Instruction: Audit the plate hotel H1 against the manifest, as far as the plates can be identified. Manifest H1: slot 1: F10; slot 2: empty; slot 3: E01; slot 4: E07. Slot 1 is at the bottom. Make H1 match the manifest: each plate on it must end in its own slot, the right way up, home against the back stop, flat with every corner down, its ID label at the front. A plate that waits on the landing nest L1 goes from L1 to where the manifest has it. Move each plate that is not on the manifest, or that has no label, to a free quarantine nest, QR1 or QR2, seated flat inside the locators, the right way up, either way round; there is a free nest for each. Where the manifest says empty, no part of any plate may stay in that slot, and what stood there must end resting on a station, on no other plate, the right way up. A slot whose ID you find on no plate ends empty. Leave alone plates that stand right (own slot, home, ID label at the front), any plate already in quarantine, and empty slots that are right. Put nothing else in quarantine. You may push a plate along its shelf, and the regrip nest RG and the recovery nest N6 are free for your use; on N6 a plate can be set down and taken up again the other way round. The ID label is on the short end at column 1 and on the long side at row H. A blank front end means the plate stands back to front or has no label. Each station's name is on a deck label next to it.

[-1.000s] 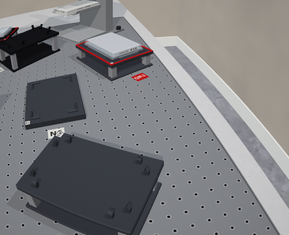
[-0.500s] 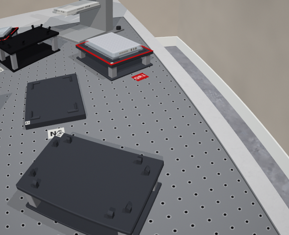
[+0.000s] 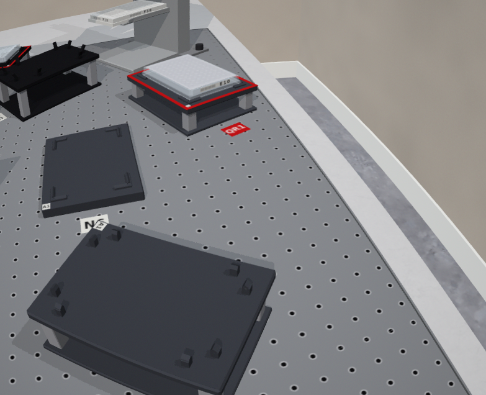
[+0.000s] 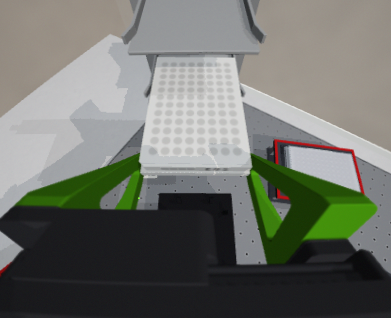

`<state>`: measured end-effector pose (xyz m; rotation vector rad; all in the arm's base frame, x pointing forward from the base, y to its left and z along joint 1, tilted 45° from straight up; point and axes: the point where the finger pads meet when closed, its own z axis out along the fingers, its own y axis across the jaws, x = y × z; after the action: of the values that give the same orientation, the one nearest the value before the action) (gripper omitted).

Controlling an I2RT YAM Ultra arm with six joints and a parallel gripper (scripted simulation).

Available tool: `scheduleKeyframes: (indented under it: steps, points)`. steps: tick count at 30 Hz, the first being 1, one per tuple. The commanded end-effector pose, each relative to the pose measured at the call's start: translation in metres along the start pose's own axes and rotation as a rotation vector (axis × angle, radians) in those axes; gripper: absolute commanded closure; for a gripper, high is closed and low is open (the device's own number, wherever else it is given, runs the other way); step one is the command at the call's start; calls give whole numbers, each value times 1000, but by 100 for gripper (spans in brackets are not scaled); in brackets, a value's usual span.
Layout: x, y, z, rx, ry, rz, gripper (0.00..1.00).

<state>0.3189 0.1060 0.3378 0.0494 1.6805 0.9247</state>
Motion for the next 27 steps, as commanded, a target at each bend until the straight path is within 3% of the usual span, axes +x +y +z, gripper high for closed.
scheduleKeyframes:
  steps: [1,27]
  points:
    - [-11,3,-1,4,-36,-14,14]
    - [-9,3,0,4,-36,-14,14]
